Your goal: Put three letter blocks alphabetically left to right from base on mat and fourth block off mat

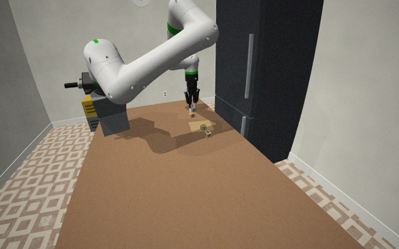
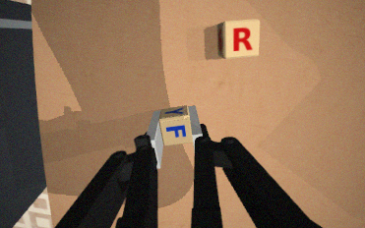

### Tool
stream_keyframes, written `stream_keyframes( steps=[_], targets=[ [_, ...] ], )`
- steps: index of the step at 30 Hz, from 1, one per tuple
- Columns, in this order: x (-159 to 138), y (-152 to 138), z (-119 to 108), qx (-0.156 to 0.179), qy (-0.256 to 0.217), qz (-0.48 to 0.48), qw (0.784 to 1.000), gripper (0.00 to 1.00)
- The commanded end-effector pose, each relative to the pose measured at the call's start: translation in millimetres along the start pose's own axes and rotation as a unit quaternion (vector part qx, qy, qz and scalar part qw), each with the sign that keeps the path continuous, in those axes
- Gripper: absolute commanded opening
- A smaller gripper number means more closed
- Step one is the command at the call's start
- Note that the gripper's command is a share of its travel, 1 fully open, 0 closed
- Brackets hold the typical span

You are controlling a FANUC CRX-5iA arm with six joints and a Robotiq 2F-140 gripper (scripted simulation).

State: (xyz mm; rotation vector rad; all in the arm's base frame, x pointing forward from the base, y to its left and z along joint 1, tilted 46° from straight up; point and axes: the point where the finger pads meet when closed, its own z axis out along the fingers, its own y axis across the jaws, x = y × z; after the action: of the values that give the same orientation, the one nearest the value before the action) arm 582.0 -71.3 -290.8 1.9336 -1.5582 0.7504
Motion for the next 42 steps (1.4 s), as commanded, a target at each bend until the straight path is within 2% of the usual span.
stream_keyframes(
  steps=[1,31,36,42],
  targets=[
    [0,0,0,0.000,0.000,0.000,1.000,0.16],
    [0,0,-2,0.000,0.000,0.000,1.000,0.16],
    [0,0,-20,0.000,0.000,0.000,1.000,0.16],
    [0,0,-64,0.000,0.000,0.000,1.000,0.16]
  ],
)
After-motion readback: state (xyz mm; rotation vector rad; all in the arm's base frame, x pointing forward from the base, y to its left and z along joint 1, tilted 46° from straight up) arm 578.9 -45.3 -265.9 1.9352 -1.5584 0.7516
